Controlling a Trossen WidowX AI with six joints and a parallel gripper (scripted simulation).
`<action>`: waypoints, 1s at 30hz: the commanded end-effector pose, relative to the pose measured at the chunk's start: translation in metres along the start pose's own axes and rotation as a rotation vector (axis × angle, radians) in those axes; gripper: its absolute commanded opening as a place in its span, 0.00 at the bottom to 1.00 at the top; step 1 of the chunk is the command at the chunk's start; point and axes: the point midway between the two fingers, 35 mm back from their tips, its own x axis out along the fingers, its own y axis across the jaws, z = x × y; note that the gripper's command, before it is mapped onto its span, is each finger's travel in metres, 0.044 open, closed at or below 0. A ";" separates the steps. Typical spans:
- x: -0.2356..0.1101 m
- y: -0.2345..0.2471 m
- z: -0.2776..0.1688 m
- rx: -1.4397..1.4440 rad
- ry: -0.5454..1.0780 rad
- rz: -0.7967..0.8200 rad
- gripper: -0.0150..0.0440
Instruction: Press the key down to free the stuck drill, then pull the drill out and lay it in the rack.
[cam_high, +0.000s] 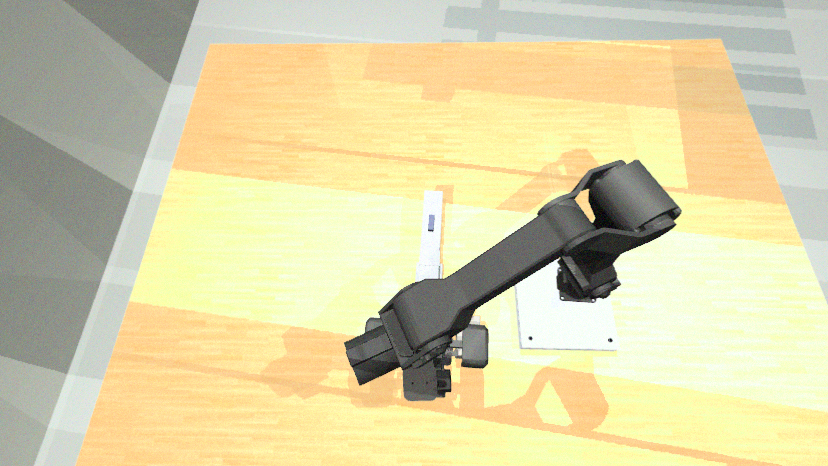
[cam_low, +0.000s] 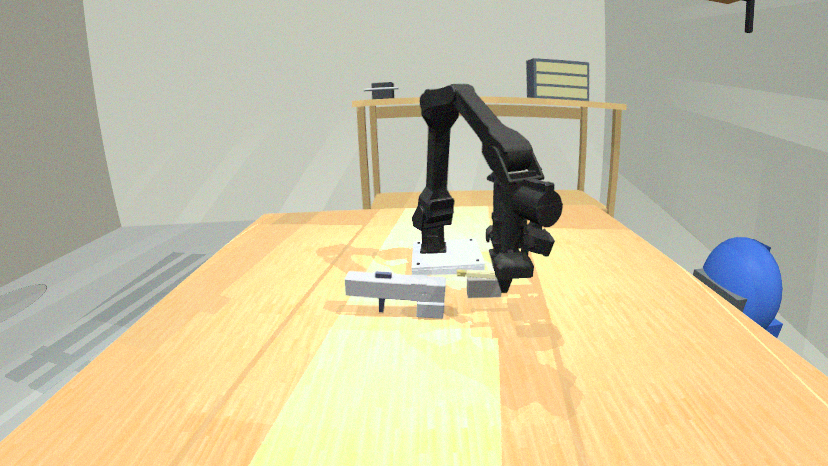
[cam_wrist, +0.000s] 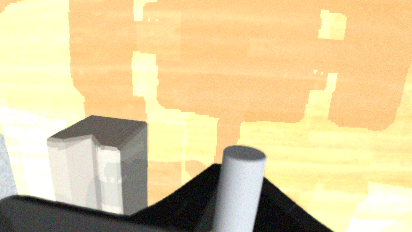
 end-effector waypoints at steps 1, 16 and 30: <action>-0.003 -0.001 0.001 -0.003 -0.005 -0.002 0.25; -0.008 -0.001 0.001 -0.003 -0.005 -0.002 0.25; -0.009 0.011 0.004 -0.003 -0.006 -0.001 0.25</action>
